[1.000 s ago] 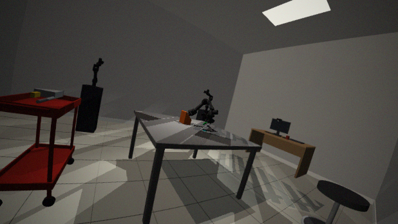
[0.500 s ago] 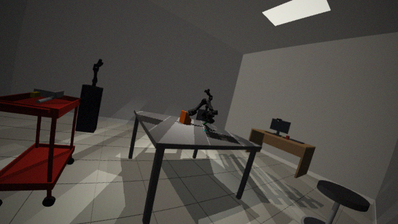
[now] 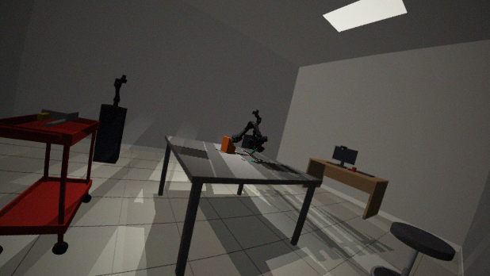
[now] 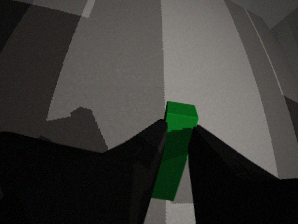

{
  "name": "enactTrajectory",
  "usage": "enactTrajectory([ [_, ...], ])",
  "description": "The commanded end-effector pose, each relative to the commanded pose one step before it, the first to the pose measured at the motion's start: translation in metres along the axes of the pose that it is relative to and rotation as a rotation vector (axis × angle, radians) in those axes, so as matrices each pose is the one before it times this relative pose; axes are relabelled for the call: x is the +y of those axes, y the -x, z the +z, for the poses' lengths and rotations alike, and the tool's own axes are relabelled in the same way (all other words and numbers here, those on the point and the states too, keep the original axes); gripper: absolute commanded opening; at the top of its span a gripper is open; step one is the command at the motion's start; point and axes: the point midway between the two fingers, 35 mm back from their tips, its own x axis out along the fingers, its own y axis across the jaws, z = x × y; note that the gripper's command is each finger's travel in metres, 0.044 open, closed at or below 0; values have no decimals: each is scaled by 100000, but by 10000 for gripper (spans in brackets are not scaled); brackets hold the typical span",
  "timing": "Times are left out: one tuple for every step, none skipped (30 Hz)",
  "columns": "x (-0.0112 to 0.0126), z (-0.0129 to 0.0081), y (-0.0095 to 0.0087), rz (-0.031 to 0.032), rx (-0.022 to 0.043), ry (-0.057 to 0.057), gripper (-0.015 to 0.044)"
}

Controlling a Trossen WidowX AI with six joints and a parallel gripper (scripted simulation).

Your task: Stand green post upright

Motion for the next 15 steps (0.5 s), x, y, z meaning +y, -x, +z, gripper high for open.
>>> enactTrajectory([
  [-194, -204, 105, -391, -2729, -1337, 23],
  [13, 8, 34, 61, -685, -242, 23],
  [13, 8, 34, 64, -684, -246, 23],
  [13, 9, 35, 68, -684, -250, 23],
  [13, 9, 36, 72, -683, -254, 23],
  [13, 9, 36, 75, -682, -258, 23],
  [12, 9, 37, 78, -681, -262, 23],
  [12, 9, 38, 82, -681, -266, 23],
  [12, 9, 38, 85, -680, -271, 23],
  [12, 10, 39, 89, -679, -275, 23],
  [11, 10, 40, 92, -678, -279, 23],
  [11, 10, 41, 95, -677, -283, 23],
  [11, 10, 41, 99, -676, -287, 23],
  [11, 10, 42, 102, -675, -292, 23],
  [11, 11, 43, 105, -674, -296, 23],
])
